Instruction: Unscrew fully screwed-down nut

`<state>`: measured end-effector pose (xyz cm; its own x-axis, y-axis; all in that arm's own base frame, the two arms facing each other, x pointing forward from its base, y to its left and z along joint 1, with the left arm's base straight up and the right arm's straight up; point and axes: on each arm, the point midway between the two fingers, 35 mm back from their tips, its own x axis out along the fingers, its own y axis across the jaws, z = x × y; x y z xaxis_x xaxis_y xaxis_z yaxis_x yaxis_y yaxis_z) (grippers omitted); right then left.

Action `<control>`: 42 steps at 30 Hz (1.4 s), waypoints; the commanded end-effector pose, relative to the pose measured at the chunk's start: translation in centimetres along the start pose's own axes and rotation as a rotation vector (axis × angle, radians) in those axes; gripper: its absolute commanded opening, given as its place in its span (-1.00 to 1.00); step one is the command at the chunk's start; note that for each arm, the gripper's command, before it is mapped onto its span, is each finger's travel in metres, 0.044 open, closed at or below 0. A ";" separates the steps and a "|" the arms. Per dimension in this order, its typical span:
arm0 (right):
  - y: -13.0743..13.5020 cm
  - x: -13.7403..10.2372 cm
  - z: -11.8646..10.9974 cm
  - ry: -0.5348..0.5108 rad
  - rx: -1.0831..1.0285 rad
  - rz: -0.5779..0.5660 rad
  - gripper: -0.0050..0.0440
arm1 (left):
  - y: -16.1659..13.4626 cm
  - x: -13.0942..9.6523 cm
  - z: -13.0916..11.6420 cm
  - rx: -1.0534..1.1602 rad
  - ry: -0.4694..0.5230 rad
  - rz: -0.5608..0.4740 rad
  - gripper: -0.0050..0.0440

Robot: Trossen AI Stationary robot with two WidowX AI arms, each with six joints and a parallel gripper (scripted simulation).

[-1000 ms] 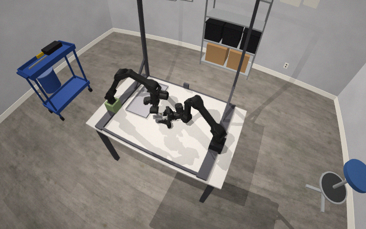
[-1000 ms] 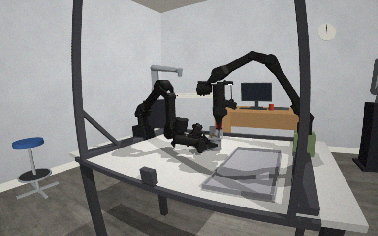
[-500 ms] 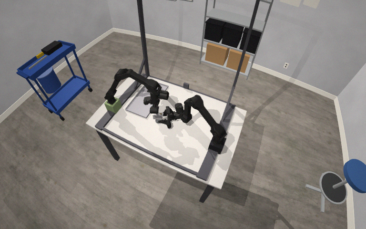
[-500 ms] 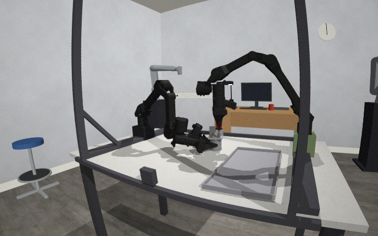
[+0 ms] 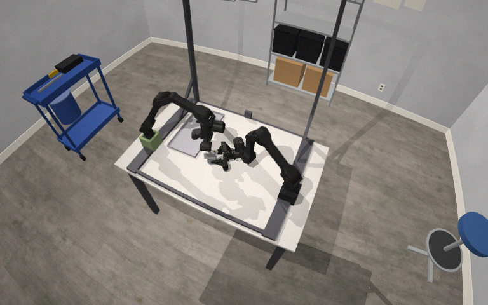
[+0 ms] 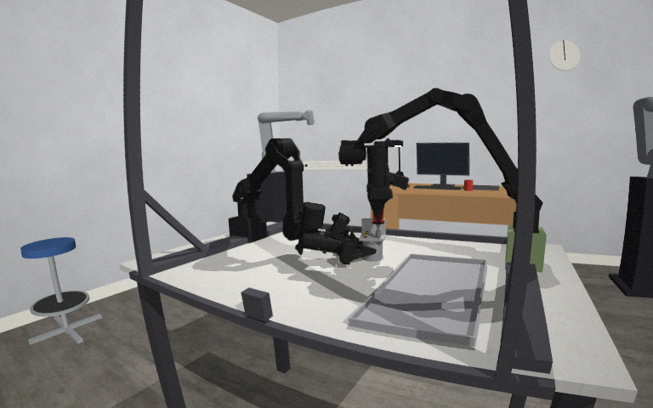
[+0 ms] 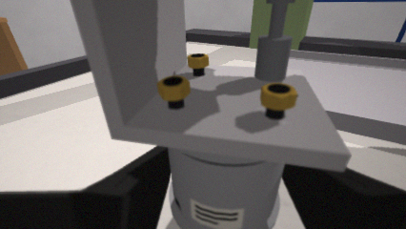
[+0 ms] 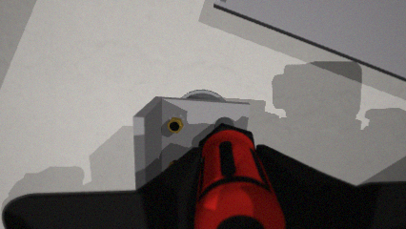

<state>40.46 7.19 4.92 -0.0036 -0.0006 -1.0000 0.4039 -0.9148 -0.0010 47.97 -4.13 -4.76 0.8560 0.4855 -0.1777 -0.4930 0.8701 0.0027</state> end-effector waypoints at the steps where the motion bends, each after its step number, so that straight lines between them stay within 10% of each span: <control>1: -0.1 -0.3 -0.3 0.015 0.000 0.005 -0.27 | -0.4 0.3 1.6 -0.027 -0.027 -0.003 0.20; 17: -0.1 -0.3 -0.3 0.015 0.000 0.005 -0.27 | -0.4 0.3 1.6 -0.027 -0.027 -0.003 0.20; 42: -0.2 -0.3 -0.3 0.013 -0.854 0.010 -0.27 | -0.4 0.3 1.6 -0.027 -0.027 -0.003 0.20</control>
<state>40.52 7.18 4.93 -0.0006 -0.0019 -1.0000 0.9053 -0.4248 0.0002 47.97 -4.13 -4.76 0.8560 0.4855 -0.1777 -0.4930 0.8701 0.0027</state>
